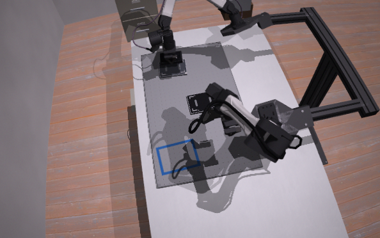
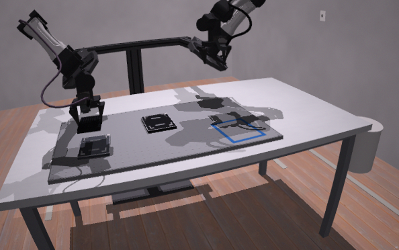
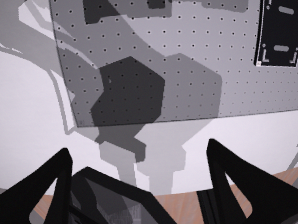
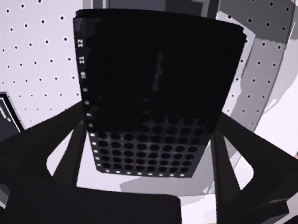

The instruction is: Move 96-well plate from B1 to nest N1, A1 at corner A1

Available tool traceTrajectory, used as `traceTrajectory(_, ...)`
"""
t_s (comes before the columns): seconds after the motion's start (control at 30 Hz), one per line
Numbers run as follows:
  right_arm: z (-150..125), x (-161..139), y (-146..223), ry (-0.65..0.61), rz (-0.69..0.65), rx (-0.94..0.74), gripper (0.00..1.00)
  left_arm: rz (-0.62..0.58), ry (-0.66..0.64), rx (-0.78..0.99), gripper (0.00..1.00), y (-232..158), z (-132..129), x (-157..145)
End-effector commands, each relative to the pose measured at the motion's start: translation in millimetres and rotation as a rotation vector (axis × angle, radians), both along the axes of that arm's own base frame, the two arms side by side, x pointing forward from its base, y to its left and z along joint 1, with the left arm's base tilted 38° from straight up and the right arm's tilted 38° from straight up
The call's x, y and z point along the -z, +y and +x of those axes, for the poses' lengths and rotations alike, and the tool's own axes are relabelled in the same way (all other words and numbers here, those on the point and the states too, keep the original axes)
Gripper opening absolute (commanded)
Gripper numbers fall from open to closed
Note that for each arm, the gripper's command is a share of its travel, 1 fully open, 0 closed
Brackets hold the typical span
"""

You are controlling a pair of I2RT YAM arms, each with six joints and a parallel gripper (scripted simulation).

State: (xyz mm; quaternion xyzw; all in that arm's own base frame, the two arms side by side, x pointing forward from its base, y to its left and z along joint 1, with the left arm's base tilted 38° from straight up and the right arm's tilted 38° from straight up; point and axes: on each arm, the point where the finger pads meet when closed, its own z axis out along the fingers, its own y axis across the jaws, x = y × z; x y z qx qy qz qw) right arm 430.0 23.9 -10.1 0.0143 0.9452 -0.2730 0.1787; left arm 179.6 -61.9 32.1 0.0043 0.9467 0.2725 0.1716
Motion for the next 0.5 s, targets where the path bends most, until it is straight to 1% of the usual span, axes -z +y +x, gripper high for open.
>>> traceTrajectory(0.0, -7, 11, 10, 0.033, -0.007, -0.028, 0.0, 0.005, -0.001, 0.004, 1.0, 0, 0, -1)
traceTrajectory(0.27, -7, 11, 11, 0.033, -0.007, -0.03, 0.0, 0.005, -0.001, 0.004, 1.0, 0, 0, -1)
traceTrajectory(0.33, -3, 15, -5, 0.026, -0.002, 0.0, 0.0, 0.005, -0.001, 0.004, 1.0, 0, 0, -1)
traceTrajectory(0.47, 1, 19, -10, 0.021, 0.002, 0.005, 0.0, 0.005, -0.001, 0.004, 1.0, 0, 0, -1)
